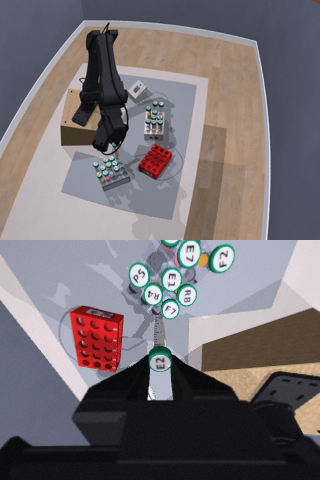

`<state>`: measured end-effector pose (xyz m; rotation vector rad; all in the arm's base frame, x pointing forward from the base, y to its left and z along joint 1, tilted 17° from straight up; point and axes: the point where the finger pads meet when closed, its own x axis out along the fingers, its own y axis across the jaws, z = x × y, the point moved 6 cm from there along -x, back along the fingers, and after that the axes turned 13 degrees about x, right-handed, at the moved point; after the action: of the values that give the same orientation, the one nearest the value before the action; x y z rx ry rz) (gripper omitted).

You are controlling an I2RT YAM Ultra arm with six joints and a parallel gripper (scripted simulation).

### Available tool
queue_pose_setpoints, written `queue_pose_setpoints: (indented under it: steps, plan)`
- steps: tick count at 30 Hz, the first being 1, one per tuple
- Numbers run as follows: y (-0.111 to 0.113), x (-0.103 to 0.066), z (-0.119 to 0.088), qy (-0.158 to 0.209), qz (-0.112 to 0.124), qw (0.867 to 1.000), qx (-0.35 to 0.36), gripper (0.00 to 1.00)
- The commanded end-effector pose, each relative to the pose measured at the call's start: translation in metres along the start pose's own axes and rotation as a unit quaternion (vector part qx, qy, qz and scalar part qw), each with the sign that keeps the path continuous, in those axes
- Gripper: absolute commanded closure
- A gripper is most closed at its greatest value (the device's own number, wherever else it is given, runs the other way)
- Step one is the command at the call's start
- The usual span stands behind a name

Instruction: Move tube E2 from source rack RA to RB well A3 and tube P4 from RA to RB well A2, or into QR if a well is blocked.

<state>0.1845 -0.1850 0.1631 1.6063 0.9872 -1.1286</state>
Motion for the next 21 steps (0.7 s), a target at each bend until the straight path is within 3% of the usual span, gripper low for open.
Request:
queue_pose_setpoints:
  steps: [1, 21]
  plan:
    - [-0.01, -0.004, -0.004, -0.001, 0.007, 1.0, 0.003, 1.0]
    - [-0.031, -0.002, -0.026, 0.002, 0.001, 1.0, 0.002, 1.0]
